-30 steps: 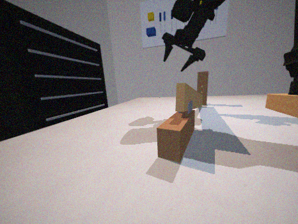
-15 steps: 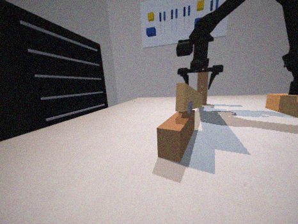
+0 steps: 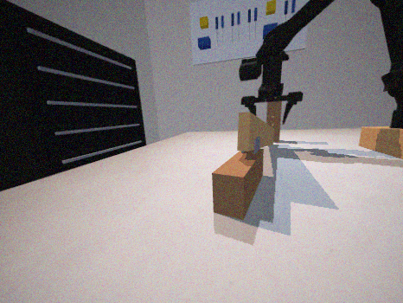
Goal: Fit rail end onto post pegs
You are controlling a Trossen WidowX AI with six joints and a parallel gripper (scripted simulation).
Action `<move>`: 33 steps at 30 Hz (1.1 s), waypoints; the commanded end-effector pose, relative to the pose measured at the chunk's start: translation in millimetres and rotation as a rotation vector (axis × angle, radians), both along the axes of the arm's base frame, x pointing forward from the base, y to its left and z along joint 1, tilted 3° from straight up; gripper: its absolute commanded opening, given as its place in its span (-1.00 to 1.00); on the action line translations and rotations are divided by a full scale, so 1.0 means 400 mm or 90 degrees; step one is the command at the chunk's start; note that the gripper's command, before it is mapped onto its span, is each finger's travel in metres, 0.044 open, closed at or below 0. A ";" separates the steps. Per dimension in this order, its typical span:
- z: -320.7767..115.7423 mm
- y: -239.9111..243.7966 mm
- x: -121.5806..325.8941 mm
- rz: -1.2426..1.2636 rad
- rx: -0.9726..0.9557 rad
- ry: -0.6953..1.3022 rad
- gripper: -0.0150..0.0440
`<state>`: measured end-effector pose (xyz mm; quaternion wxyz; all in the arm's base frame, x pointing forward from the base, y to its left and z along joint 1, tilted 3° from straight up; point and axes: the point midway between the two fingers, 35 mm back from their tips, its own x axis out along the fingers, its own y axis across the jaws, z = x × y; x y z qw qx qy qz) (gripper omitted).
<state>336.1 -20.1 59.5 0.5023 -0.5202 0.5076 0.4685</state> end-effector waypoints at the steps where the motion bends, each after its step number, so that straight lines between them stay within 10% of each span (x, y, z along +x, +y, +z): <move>1: -0.028 0.000 -0.005 0.003 0.003 0.008 1.00; 33: -0.152 -0.007 -0.006 0.003 0.003 0.009 1.00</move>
